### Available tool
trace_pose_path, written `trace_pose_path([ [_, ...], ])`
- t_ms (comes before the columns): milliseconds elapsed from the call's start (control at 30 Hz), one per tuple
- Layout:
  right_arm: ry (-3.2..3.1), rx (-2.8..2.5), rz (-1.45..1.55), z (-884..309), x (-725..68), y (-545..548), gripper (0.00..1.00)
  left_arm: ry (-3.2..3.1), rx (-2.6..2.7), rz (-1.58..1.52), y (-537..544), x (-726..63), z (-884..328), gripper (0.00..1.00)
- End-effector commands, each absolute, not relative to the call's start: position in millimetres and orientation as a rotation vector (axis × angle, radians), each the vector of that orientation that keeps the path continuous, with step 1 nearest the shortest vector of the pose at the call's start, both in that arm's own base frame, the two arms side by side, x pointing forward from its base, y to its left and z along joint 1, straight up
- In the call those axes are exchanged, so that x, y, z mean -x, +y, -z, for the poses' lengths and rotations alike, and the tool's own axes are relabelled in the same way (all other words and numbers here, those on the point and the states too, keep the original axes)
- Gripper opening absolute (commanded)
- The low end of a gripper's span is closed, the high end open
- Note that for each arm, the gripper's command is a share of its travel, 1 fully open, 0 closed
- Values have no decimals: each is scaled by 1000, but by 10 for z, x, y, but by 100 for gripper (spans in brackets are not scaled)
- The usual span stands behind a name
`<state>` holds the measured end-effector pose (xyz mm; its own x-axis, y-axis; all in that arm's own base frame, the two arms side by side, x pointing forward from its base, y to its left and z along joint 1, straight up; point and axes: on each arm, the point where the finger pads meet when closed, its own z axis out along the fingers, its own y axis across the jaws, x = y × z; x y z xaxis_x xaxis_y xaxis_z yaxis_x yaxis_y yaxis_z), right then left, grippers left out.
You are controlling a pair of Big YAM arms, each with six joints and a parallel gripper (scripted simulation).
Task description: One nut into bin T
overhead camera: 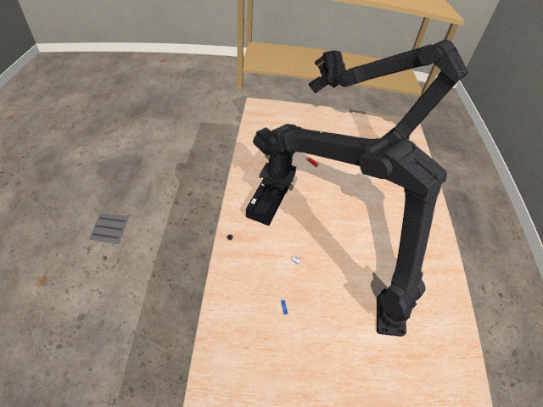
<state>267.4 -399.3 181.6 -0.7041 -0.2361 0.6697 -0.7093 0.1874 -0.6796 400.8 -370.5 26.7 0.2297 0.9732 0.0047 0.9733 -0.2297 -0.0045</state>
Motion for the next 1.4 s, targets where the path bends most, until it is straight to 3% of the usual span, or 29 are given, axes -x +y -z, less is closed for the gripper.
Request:
trace_pose_path([
  [0,-2054,-862,-1534,-1859,-2627,-4044,100,-1960,2482,2,-3743,-3977,-497,30],
  [1367,-2054,-862,-1534,-1859,-2627,-4044,100,-1973,2496,6,-3914,-4158,-781,30],
])
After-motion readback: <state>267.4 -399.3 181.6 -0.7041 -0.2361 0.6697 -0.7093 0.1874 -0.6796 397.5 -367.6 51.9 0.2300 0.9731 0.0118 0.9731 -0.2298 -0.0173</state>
